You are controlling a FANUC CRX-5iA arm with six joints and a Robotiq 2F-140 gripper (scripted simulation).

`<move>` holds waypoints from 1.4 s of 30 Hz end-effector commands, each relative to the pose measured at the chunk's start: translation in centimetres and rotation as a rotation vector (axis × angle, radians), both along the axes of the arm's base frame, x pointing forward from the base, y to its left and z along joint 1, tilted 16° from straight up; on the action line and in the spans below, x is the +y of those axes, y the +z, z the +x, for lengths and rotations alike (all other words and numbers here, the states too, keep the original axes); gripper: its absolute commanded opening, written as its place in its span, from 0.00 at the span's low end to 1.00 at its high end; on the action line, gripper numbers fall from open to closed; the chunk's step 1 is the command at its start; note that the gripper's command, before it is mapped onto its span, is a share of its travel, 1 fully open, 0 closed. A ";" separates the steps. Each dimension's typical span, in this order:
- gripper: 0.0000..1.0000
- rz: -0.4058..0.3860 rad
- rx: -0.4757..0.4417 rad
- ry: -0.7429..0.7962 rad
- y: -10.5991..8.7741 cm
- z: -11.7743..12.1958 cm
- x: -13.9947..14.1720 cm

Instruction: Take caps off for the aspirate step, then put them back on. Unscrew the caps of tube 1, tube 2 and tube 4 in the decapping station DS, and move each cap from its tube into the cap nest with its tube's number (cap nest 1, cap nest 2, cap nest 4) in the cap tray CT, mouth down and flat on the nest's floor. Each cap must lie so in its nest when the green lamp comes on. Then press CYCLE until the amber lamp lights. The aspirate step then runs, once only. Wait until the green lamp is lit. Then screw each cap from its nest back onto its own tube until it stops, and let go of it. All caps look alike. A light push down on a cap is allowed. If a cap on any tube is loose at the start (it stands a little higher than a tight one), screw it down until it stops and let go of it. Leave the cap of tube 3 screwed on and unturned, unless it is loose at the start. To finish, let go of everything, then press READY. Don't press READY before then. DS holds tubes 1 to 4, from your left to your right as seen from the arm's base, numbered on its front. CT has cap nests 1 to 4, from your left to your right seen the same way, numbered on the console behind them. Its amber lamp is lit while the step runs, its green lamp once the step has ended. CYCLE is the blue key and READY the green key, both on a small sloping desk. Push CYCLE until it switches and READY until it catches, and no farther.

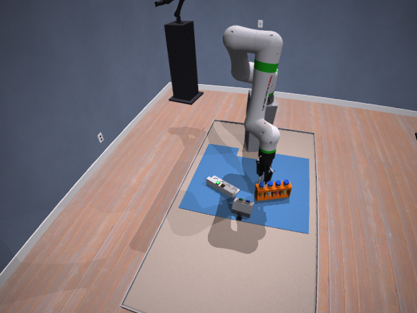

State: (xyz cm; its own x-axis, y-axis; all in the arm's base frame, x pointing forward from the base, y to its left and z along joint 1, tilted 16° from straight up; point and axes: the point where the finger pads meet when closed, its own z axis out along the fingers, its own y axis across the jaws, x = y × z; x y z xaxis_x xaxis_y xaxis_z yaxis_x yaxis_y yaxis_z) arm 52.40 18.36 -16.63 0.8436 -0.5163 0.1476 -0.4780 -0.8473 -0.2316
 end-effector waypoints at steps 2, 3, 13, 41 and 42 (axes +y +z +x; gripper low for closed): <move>0.00 0.003 -0.003 0.002 0.0 0.0 0.0; 0.00 0.003 -0.003 0.002 0.0 0.0 0.0; 0.00 0.028 0.010 -0.094 0.0 0.0 0.0; 0.35 0.260 0.130 -1.005 -0.1 0.1 0.1; 0.35 0.260 0.130 -1.005 -0.1 0.1 0.1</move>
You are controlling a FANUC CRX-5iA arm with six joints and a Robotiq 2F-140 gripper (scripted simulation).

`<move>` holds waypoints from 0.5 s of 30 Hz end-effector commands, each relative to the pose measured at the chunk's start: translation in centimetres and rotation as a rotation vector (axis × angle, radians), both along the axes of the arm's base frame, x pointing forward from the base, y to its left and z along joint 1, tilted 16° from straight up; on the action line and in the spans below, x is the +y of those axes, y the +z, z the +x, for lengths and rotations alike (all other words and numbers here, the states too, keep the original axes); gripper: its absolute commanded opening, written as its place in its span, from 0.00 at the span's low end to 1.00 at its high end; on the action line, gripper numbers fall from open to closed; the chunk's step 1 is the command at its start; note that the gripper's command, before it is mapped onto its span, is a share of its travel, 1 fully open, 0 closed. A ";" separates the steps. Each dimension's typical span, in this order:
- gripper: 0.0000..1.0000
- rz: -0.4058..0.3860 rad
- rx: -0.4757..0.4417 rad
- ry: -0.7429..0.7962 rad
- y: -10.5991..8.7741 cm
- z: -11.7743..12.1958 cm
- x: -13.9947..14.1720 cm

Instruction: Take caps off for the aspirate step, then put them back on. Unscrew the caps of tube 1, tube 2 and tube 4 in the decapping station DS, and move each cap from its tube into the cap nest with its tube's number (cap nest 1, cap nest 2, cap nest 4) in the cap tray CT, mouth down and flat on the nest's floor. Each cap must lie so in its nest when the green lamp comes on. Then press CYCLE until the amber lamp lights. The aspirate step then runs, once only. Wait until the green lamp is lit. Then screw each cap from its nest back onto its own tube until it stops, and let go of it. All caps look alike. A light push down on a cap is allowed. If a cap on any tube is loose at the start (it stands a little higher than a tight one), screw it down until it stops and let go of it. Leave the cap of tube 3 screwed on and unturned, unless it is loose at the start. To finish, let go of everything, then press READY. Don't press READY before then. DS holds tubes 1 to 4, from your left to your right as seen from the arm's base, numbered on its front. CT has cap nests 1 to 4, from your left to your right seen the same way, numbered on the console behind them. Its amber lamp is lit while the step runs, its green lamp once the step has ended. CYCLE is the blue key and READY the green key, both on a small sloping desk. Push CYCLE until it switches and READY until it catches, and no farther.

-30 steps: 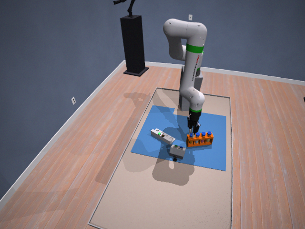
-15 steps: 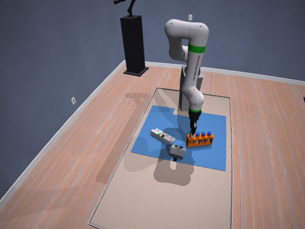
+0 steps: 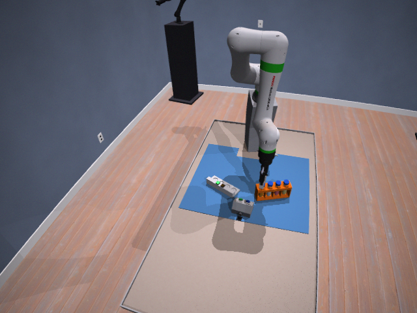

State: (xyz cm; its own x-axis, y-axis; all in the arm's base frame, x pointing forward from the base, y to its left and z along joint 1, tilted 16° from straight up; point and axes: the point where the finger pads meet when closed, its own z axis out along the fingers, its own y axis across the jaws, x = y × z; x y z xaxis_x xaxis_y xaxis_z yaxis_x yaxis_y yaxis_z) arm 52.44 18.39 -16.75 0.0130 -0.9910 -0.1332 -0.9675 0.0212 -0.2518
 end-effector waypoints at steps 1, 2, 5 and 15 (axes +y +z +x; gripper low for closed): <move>0.35 -0.003 0.006 -0.002 0.0 0.0 0.0; 0.35 -0.003 0.006 -0.002 0.0 0.0 0.0; 0.35 -0.003 0.006 -0.002 0.0 0.0 0.0; 0.35 -0.082 -0.035 0.299 0.1 0.0 0.0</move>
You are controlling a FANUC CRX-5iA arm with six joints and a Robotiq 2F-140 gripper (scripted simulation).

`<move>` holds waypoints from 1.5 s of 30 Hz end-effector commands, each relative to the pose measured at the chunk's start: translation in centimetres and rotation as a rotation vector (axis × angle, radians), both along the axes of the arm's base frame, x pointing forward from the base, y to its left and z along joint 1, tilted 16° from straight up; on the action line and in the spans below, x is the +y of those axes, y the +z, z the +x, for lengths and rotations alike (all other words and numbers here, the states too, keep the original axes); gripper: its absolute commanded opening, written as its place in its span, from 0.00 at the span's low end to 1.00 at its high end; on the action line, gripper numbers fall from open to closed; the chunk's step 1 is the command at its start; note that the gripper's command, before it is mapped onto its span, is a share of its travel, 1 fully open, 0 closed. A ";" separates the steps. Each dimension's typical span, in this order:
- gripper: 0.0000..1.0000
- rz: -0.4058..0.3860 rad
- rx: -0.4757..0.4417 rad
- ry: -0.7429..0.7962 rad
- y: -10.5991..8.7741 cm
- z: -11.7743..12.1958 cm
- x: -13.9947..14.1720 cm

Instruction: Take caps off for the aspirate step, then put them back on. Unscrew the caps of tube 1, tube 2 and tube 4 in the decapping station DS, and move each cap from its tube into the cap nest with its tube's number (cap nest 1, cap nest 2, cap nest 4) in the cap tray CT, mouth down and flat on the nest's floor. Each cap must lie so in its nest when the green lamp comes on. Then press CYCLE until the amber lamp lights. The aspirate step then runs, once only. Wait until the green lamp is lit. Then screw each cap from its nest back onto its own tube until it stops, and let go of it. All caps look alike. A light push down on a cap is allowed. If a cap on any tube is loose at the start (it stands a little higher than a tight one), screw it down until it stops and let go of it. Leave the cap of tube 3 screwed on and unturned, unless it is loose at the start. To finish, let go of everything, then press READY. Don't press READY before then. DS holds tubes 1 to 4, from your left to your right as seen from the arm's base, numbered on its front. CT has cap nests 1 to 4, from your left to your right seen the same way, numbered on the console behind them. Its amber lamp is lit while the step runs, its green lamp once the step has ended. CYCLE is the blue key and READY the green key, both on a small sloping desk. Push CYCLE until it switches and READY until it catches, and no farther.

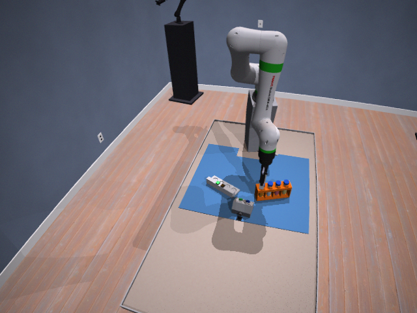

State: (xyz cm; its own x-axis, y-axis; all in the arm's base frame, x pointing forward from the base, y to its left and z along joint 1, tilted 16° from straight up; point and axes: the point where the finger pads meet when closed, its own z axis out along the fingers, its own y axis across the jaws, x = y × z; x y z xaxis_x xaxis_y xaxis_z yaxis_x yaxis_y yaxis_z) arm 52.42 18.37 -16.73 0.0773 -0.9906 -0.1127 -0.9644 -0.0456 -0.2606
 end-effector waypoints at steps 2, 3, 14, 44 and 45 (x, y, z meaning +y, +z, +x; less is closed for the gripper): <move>0.35 -0.067 -0.028 0.254 0.1 0.0 0.0; 0.35 -0.067 -0.028 0.254 0.1 0.0 0.0; 0.35 -0.213 -0.103 0.814 0.1 0.0 0.0; 0.00 -0.170 -0.081 0.651 0.0 0.0 0.0; 0.00 -0.158 -0.075 0.603 0.0 0.0 0.0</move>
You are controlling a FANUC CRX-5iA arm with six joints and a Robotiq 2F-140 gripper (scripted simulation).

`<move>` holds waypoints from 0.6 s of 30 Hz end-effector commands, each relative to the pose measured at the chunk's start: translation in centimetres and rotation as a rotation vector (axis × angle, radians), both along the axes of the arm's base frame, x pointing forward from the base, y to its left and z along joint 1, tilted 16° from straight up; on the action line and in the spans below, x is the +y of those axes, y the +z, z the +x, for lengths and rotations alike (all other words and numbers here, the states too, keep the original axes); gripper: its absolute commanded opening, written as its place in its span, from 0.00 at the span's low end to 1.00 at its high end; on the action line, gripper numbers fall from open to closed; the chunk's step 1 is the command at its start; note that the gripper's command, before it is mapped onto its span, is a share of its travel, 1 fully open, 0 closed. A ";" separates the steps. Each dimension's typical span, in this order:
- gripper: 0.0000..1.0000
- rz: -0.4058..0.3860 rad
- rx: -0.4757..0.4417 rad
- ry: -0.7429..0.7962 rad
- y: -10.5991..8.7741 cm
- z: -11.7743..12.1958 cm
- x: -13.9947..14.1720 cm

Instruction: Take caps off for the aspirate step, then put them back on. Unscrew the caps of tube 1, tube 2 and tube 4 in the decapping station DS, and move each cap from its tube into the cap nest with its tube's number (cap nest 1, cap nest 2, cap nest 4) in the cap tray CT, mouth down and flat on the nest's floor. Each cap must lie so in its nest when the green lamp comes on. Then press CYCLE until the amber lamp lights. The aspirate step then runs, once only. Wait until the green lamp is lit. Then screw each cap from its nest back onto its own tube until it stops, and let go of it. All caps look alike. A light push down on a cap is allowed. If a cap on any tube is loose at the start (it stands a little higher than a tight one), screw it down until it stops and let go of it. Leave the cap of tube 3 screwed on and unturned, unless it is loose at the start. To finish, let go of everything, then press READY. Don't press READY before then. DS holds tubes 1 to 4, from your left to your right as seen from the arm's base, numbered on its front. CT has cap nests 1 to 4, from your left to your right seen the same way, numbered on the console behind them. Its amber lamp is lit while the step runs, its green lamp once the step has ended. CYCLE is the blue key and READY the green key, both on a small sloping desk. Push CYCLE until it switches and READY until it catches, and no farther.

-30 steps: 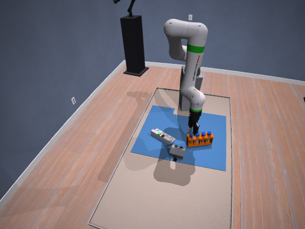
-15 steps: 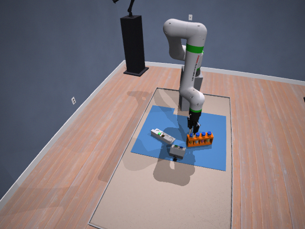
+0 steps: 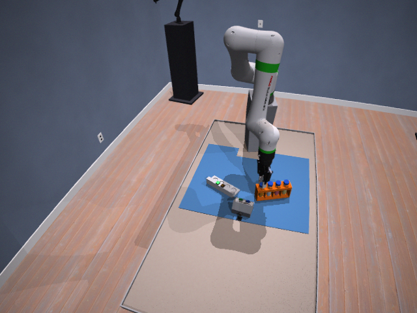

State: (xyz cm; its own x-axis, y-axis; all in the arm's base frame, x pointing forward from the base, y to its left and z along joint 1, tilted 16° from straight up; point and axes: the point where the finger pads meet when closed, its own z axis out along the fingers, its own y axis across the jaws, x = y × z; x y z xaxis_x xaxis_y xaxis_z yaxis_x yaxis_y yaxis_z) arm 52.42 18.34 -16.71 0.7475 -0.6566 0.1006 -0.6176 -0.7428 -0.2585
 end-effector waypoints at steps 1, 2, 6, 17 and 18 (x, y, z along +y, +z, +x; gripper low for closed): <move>0.00 0.052 0.026 -0.214 0.0 0.0 0.1; 0.00 0.064 0.033 -0.262 0.0 0.0 0.1; 0.00 0.113 0.059 -0.455 0.0 0.0 0.1; 0.00 0.211 0.110 -0.836 -0.1 0.0 0.1; 0.00 0.211 0.110 -0.836 -0.1 0.0 0.1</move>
State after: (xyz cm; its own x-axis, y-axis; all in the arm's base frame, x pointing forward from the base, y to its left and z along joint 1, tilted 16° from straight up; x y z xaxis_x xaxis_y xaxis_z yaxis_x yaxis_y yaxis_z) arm 52.43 18.33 -16.78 0.1088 -0.9875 -0.1140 -0.9626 -0.0761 -0.2599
